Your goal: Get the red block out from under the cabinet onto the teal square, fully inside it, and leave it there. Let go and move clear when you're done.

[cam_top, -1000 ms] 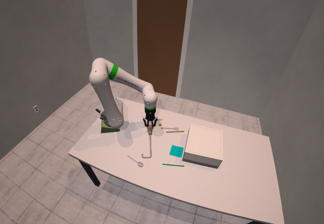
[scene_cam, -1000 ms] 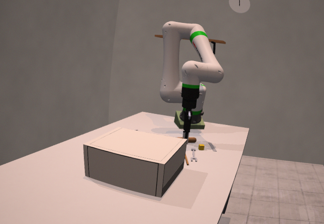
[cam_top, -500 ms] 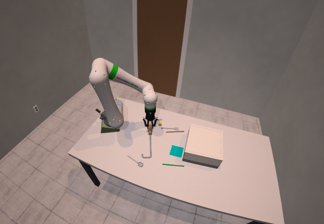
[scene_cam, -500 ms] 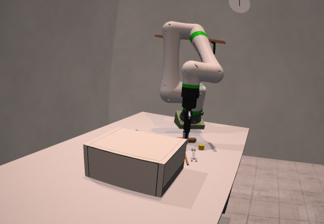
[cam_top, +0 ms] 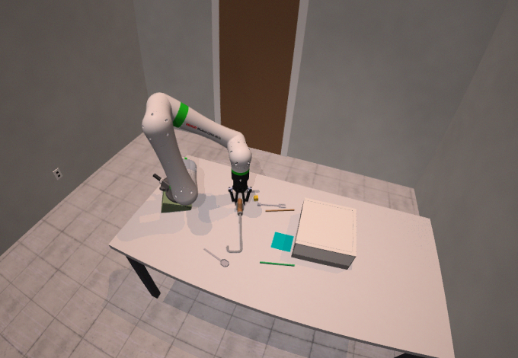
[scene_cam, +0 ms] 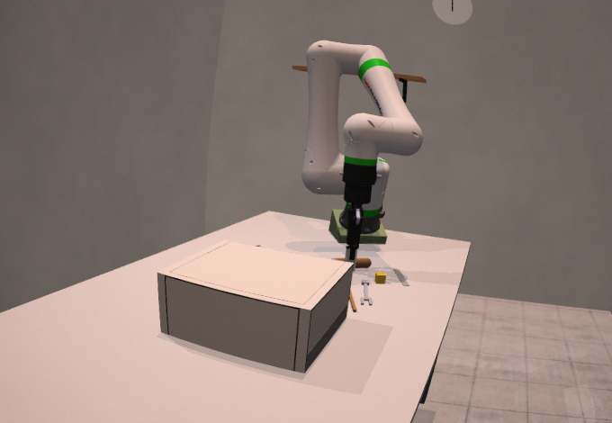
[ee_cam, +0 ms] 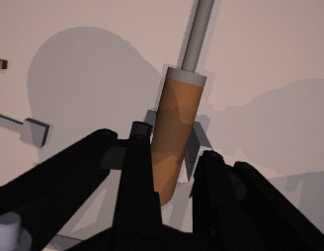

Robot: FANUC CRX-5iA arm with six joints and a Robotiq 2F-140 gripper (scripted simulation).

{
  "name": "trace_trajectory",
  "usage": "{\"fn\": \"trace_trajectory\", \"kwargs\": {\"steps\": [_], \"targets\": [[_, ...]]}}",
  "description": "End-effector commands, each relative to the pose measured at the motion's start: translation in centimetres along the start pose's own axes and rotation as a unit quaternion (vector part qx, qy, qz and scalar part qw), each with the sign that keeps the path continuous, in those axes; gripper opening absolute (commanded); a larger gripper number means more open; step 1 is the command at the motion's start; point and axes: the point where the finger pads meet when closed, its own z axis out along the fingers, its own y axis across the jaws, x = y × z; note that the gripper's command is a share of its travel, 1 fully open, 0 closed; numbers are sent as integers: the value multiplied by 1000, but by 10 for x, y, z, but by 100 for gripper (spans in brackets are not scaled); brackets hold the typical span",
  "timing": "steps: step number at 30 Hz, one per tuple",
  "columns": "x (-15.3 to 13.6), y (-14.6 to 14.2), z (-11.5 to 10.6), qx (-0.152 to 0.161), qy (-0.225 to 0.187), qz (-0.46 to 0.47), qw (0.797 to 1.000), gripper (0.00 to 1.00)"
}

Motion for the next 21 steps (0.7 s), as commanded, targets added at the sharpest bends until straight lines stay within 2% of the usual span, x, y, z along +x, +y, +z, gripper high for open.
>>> {"fn": "trace_trajectory", "kwargs": {"steps": [1,11,21], "targets": [[0,0,0,0,0,-1,1000,0],[1,-1,0,0,0,-20,1000,0],[5,-4,0,0,0,-96,995,0]]}}
